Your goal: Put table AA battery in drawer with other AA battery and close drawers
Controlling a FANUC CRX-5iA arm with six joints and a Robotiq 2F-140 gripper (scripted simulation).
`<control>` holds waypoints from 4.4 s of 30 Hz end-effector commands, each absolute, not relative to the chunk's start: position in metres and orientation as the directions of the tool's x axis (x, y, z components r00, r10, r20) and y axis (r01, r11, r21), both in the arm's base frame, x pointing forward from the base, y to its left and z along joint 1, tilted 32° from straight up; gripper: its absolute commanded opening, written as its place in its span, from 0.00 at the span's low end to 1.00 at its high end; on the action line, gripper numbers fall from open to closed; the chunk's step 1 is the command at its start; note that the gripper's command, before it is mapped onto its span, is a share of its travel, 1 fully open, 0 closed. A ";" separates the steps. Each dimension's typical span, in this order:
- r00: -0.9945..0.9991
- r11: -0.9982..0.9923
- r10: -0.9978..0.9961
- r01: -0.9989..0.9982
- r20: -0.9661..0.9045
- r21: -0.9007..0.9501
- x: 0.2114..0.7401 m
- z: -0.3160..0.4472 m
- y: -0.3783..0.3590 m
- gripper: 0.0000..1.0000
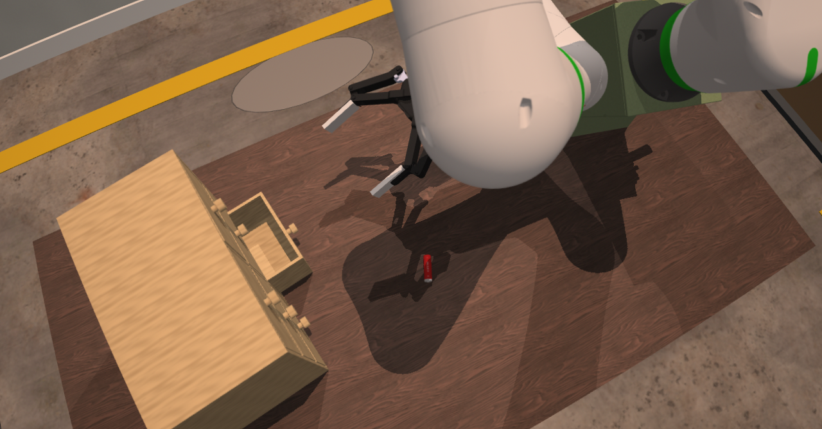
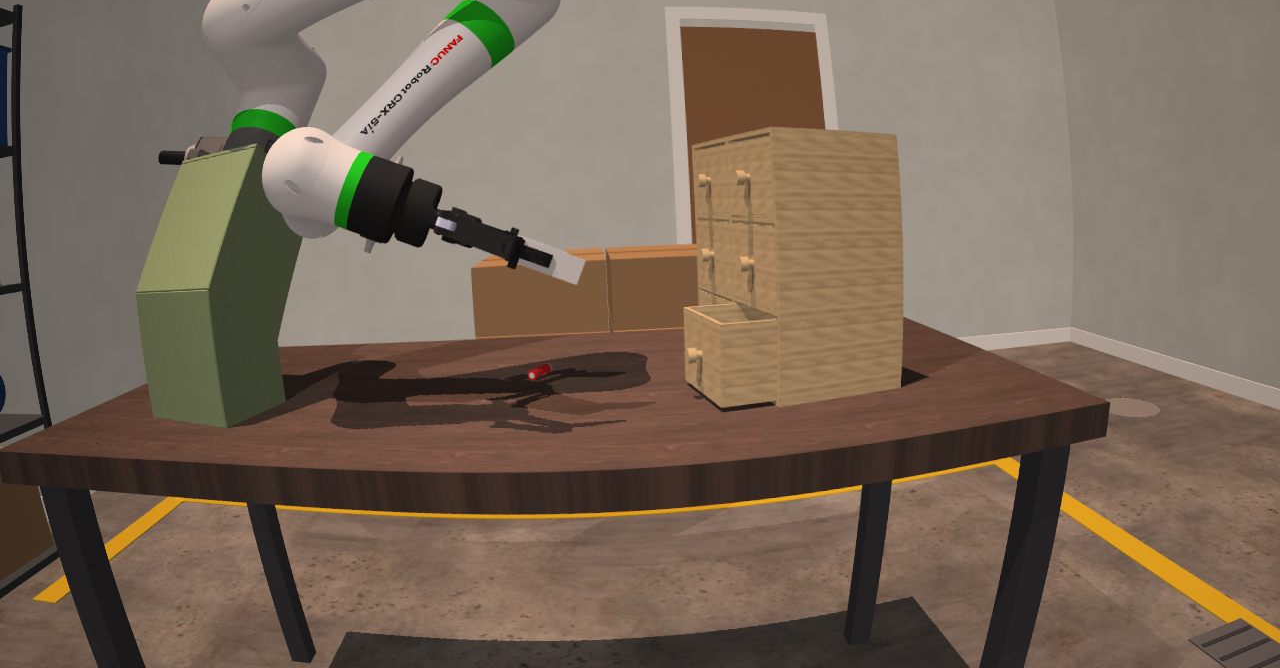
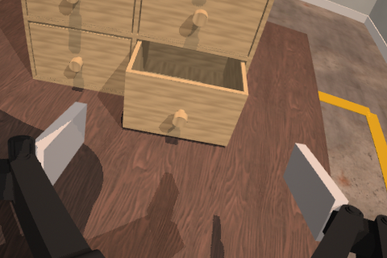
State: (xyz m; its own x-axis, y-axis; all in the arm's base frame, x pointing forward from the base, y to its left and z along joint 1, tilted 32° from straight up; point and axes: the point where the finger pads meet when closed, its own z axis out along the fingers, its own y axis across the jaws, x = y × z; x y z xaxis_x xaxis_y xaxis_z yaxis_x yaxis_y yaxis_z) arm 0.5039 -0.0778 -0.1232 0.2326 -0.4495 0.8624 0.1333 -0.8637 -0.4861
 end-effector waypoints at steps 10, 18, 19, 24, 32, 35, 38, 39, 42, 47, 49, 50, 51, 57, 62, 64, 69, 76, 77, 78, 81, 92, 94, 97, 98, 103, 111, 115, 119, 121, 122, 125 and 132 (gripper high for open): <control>0.179 -0.862 -0.463 0.135 0.868 -0.488 0.508 -0.129 -0.073 1.00; 0.179 -0.862 -0.463 0.135 0.868 -0.488 0.508 -0.129 -0.073 0.00; 0.179 -0.862 -0.463 0.135 0.868 -0.488 0.508 -0.129 -0.073 0.00; 0.179 -0.862 -0.463 0.135 0.868 -0.488 0.508 -0.129 -0.073 0.00; 0.179 -0.862 -0.463 0.135 0.868 -0.488 0.508 -0.129 -0.073 0.00; 0.179 -0.862 -0.463 0.135 0.868 -0.488 0.508 -0.129 -0.073 0.00; 0.179 -0.862 -0.463 0.135 0.868 -0.488 0.509 -0.129 -0.073 0.00; 0.179 -0.862 -0.463 0.135 0.868 -0.488 0.509 -0.130 -0.072 0.00; 0.179 -0.862 -0.463 0.135 0.868 -0.488 0.512 -0.132 -0.070 0.00; 0.179 -0.862 -0.463 0.135 0.868 -0.488 0.523 -0.142 -0.063 0.00; 0.179 -0.862 -0.463 0.135 0.868 -0.488 0.523 -0.142 -0.063 0.00; 0.179 -0.862 -0.463 0.135 0.868 -0.488 0.526 -0.144 -0.061 0.00; 0.179 -0.862 -0.463 0.135 0.868 -0.488 0.529 -0.147 -0.059 0.00; 0.179 -0.862 -0.463 0.135 0.868 -0.488 0.555 -0.170 -0.042 0.00; 0.179 -0.862 -0.463 0.135 0.868 -0.488 0.575 -0.187 -0.030 0.00; 0.179 -0.862 -0.463 0.135 0.868 -0.488 0.580 -0.191 -0.026 0.00; 0.179 -0.862 -0.463 0.135 0.868 -0.488 0.586 -0.196 -0.023 0.00; 0.179 -0.862 -0.463 0.135 0.868 -0.488 0.588 -0.198 -0.021 0.00; 0.179 -0.862 -0.463 0.135 0.868 -0.488 0.588 -0.198 -0.021 0.00; 0.179 -0.862 -0.463 0.135 0.868 -0.488 0.588 -0.198 -0.021 0.00; 0.179 -0.862 -0.463 0.135 0.868 -0.488 0.588 -0.198 -0.021 0.00; 0.179 -0.862 -0.463 0.135 0.868 -0.488 0.588 -0.198 -0.021 0.00; 0.179 -0.862 -0.463 0.135 0.868 -0.488 0.588 -0.198 -0.021 0.00; 0.179 -0.862 -0.463 0.135 0.868 -0.488 0.588 -0.198 -0.021 0.00; 0.179 -0.862 -0.463 0.135 0.868 -0.488 0.588 -0.198 -0.021 0.00; 0.179 -0.862 -0.463 0.135 0.868 -0.488 0.588 -0.198 -0.021 0.00; 0.179 -0.862 -0.463 0.135 0.868 -0.488 0.590 -0.197 -0.021 0.00; 0.179 -0.862 -0.463 0.135 0.868 -0.488 0.592 -0.197 -0.021 0.00; 0.179 -0.862 -0.463 0.135 0.868 -0.488 0.593 -0.196 -0.021 0.00; 0.179 -0.862 -0.463 0.135 0.868 -0.488 0.595 -0.196 -0.021 0.00; 0.179 -0.862 -0.463 0.135 0.868 -0.488 0.596 -0.196 -0.021 0.00; 0.179 -0.862 -0.463 0.135 0.868 -0.488 0.599 -0.195 -0.021 0.00; 0.179 -0.862 -0.463 0.135 0.868 -0.488 0.607 -0.193 -0.021 0.00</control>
State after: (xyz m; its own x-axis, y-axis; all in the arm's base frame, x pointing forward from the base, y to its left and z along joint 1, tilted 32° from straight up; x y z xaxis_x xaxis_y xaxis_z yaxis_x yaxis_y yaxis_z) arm 0.6045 -0.0207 -0.1940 0.1790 -0.4634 0.8679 0.1346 -0.8623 -0.4882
